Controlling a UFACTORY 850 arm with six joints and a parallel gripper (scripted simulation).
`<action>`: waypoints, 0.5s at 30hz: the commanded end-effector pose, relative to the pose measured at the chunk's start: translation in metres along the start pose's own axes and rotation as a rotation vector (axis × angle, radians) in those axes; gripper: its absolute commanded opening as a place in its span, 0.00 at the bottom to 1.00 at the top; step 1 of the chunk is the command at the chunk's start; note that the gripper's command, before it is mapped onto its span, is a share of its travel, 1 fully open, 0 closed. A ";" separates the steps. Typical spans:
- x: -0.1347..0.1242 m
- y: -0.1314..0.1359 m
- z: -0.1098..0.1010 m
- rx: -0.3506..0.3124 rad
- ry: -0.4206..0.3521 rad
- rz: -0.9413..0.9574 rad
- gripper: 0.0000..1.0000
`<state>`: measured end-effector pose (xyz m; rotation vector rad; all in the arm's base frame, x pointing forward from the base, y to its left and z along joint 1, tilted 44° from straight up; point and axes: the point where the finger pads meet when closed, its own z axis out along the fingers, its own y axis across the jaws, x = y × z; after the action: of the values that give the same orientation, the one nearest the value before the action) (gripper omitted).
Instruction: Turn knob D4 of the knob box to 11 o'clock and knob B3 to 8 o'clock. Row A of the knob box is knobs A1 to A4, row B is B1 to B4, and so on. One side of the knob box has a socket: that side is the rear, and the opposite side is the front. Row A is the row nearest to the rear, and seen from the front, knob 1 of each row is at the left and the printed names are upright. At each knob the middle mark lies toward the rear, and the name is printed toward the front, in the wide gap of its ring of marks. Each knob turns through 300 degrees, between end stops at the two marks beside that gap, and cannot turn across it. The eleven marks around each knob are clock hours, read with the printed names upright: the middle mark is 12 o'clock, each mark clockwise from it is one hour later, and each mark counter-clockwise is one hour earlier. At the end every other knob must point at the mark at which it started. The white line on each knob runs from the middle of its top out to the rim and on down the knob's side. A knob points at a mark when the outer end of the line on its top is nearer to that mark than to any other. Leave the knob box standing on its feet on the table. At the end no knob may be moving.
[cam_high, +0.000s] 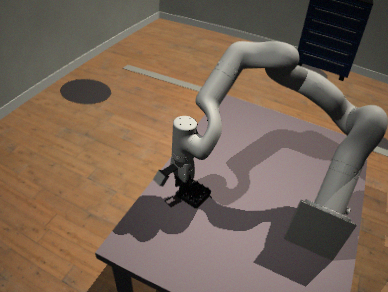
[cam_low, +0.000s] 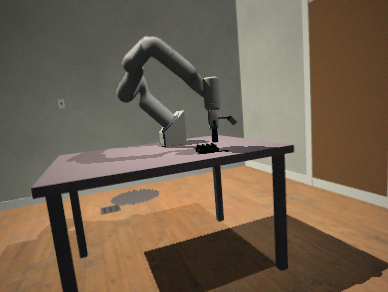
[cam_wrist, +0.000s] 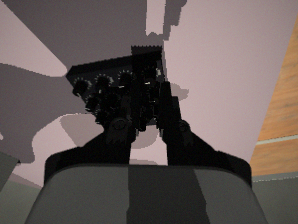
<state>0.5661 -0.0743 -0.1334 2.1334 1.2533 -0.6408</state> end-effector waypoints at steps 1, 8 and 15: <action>0.000 0.001 0.004 -0.001 0.001 0.001 0.19; 0.000 0.001 0.008 -0.001 0.001 0.001 0.19; 0.000 0.000 0.011 -0.001 0.001 0.001 0.19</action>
<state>0.5646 -0.0817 -0.1411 2.1334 1.2533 -0.6407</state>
